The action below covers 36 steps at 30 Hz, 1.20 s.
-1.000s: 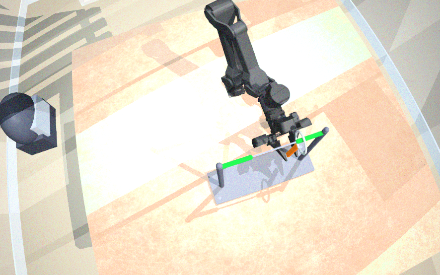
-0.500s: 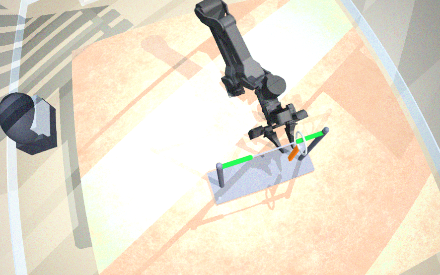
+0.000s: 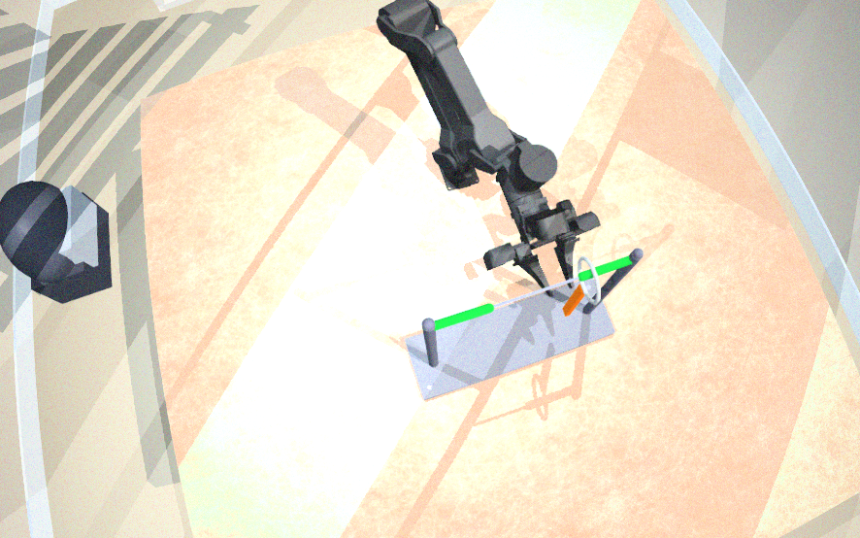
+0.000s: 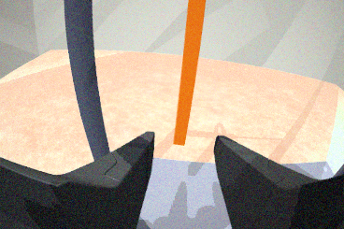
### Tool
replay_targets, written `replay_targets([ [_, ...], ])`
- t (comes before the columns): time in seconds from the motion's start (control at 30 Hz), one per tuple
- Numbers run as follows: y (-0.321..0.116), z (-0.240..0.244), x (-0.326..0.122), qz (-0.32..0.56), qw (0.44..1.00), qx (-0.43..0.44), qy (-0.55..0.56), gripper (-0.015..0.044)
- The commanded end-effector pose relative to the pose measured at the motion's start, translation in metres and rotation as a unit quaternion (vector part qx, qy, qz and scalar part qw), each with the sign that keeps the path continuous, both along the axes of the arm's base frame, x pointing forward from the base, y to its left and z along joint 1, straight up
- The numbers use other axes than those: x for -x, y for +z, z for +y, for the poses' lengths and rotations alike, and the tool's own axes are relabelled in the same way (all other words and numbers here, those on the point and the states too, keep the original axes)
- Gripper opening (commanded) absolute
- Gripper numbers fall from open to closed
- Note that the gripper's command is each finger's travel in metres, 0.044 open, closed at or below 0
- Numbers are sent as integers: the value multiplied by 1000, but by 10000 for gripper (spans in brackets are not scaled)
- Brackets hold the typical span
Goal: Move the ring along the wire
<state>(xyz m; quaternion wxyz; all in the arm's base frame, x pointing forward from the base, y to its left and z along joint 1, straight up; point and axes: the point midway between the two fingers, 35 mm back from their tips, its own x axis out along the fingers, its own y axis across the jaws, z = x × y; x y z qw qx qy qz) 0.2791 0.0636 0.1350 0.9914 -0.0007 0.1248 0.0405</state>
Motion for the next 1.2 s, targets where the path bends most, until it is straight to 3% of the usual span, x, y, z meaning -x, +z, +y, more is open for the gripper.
replay_targets([
  [0.0,-1,-1,0,2,1000,0,-2,160],
  [0.23,-1,-1,0,2,1000,0,-2,160],
  [0.6,12,-4,46,2,1000,0,0,440],
  [1.17,12,-5,49,2,1000,0,0,440],
])
